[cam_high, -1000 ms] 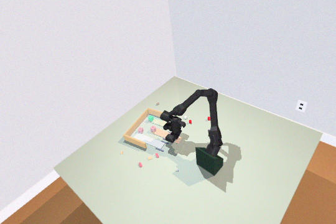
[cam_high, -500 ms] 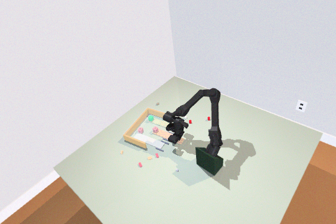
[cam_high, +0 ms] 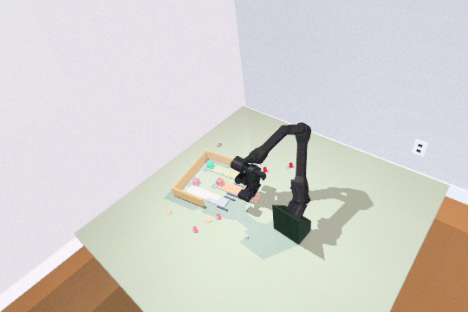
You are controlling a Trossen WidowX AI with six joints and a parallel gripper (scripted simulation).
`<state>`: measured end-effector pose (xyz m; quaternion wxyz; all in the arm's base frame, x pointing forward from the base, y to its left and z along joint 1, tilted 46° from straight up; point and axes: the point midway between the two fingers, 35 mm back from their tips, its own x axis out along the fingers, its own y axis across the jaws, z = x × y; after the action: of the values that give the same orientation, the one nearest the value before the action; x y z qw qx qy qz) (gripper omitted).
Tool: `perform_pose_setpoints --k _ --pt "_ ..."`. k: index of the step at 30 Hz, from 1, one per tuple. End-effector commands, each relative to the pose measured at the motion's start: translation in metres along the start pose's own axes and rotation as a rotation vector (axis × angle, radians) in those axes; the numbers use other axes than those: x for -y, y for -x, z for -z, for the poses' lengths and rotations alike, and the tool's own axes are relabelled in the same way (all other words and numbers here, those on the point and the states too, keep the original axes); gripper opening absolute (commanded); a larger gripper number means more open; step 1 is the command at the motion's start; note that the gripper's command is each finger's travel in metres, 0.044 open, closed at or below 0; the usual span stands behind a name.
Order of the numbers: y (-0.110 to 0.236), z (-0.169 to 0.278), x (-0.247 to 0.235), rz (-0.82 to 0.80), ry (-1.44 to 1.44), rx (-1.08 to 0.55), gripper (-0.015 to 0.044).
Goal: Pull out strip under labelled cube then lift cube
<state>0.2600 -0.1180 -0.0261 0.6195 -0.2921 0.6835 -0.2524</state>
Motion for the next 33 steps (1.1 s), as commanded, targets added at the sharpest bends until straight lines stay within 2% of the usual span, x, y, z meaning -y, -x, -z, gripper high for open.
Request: perform_pose_setpoints --k 1,33 --pt "-0.005 0.016 0.000 0.004 0.011 -0.027 0.0000" --pt "-0.004 0.057 0.001 0.004 0.013 -0.029 0.0000"
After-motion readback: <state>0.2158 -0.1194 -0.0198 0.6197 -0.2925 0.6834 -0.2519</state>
